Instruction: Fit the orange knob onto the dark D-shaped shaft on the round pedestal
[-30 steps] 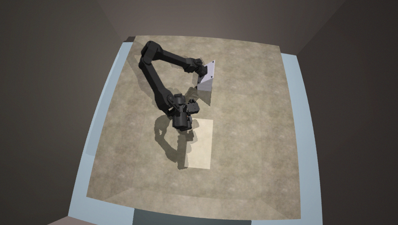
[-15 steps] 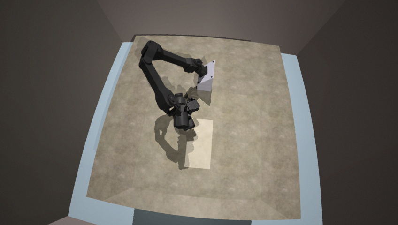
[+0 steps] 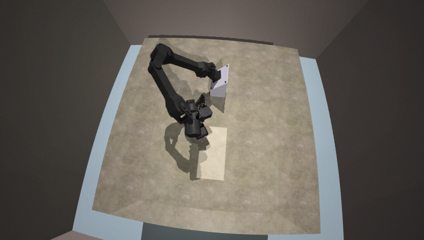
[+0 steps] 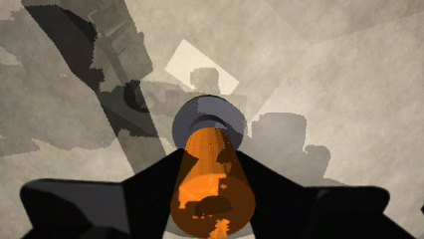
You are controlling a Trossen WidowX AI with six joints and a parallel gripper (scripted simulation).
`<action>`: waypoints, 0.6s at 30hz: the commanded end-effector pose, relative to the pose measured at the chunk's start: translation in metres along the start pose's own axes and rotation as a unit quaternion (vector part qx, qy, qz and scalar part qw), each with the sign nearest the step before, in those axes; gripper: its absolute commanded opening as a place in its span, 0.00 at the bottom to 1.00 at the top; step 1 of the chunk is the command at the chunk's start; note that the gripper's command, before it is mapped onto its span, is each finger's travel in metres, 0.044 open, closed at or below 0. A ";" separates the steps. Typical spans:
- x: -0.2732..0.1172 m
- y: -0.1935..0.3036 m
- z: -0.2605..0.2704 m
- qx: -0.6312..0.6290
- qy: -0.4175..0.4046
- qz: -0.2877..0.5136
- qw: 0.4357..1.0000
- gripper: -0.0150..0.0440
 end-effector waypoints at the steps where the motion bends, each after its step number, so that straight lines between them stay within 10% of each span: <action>1: 0.000 0.000 -0.001 -0.001 0.002 0.001 1.000 0.25; 18: -0.003 0.000 -0.002 -0.100 0.002 0.001 0.995 0.25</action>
Point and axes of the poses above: the point midway between the two fingers, 35 mm back from their tips, its own x axis out along the fingers, its own z axis across the jaws, y = z × x, the point moved 3 cm from there along -x, back along the fingers, and after that the axes turned 6 degrees about -x, right-handed, at the moved point
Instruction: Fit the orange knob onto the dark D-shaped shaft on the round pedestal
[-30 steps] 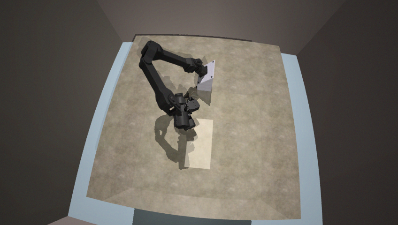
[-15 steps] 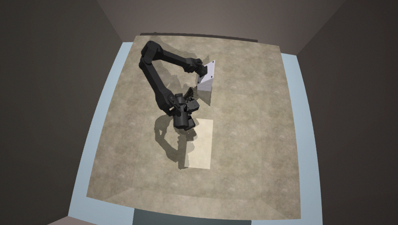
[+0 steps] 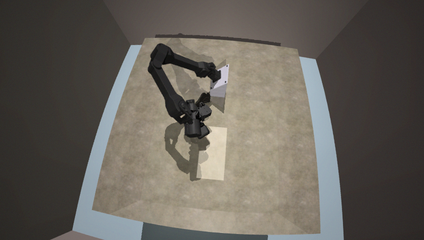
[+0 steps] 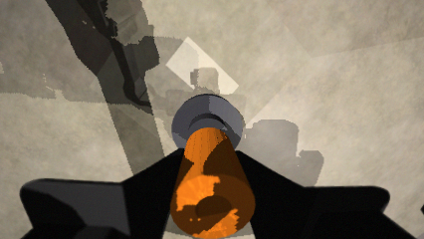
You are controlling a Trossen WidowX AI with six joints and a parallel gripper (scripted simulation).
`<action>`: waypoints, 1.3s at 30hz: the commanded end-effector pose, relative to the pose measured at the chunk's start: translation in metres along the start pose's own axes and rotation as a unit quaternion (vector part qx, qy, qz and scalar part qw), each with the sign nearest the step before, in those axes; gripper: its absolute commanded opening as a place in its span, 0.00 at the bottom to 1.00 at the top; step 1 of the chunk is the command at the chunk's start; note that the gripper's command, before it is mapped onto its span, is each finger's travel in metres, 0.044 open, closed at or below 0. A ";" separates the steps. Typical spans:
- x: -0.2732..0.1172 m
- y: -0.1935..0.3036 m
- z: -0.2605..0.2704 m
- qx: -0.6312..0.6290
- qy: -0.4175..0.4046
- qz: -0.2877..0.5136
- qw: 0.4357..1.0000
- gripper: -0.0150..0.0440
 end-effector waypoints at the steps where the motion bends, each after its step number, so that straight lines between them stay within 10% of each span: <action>1: 0.000 -0.001 -0.001 -0.052 0.001 0.000 0.999 0.25; 39: -0.002 0.000 -0.001 -0.151 0.001 0.000 0.988 0.25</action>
Point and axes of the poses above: the point midway between the two fingers, 35 mm back from their tips, its own x axis out along the fingers, its own z axis across the jaws, y = z × x, the point moved 3 cm from there along -x, back along the fingers, and after that the axes turned 6 degrees about -x, right-handed, at the moved point
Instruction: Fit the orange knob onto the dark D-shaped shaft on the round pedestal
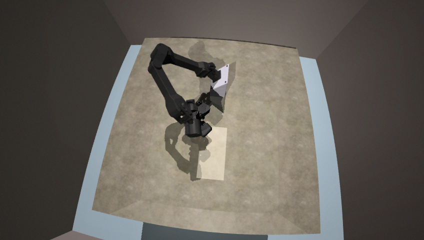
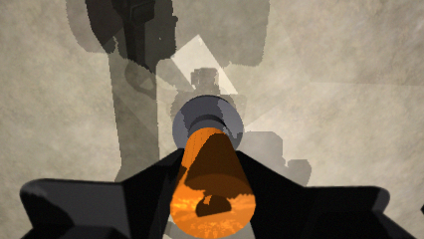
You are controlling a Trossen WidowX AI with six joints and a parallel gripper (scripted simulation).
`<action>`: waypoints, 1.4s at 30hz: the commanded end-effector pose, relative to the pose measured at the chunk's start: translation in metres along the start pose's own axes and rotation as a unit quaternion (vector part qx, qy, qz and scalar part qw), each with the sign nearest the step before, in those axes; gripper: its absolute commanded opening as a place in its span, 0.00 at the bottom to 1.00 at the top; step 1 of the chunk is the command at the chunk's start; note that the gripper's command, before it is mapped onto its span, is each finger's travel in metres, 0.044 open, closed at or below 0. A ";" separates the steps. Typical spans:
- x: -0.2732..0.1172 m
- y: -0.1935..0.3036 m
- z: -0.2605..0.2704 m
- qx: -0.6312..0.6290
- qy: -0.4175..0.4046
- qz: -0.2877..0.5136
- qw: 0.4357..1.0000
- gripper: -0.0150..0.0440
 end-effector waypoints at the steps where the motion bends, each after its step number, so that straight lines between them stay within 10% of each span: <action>1: -0.002 0.001 -0.002 -0.050 0.003 0.001 0.999 0.25; 42: -0.002 0.003 -0.001 -0.155 0.003 0.001 0.988 0.25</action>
Point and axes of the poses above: the point midway between the two fingers, 35 mm back from their tips, its own x axis out along the fingers, its own z axis across the jaws, y = z × x, the point moved 3 cm from there along -x, back along the fingers, and after that the axes turned 6 degrees about -x, right-handed, at the moved point
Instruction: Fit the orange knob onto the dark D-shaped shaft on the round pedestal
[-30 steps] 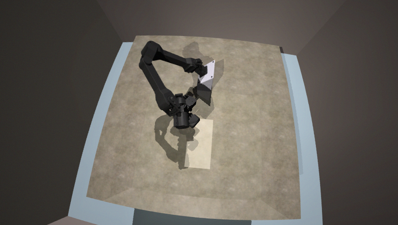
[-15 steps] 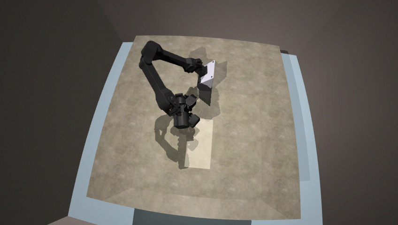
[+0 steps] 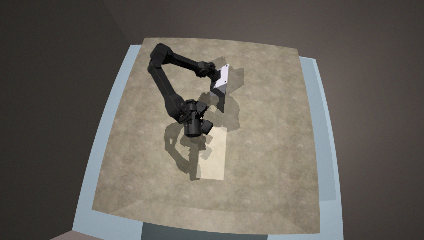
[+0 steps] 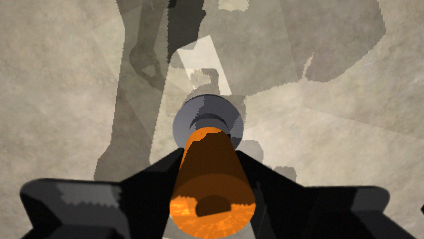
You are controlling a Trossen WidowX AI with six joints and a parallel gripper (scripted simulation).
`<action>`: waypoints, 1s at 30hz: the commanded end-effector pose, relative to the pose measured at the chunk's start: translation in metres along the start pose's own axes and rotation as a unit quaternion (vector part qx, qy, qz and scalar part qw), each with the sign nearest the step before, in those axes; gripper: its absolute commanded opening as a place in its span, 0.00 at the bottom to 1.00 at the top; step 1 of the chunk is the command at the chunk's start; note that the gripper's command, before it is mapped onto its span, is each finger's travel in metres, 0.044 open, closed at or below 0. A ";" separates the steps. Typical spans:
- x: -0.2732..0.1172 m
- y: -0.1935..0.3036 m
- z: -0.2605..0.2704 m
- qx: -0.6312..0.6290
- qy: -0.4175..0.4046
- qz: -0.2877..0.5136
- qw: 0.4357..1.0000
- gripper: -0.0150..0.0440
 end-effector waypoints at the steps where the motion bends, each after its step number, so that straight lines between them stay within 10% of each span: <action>1: -0.002 0.002 -0.002 -0.037 0.002 0.002 0.999 0.25; 30: -0.002 -0.001 0.000 -0.037 0.002 0.002 0.999 0.25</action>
Point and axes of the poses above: the point midway between the two fingers, 35 mm back from their tips, its own x axis out along the fingers, its own z axis across the jaws, y = z × x, the point moved 3 cm from there along -x, back along the fingers, and after that the axes turned 6 degrees about -x, right-handed, at the moved point
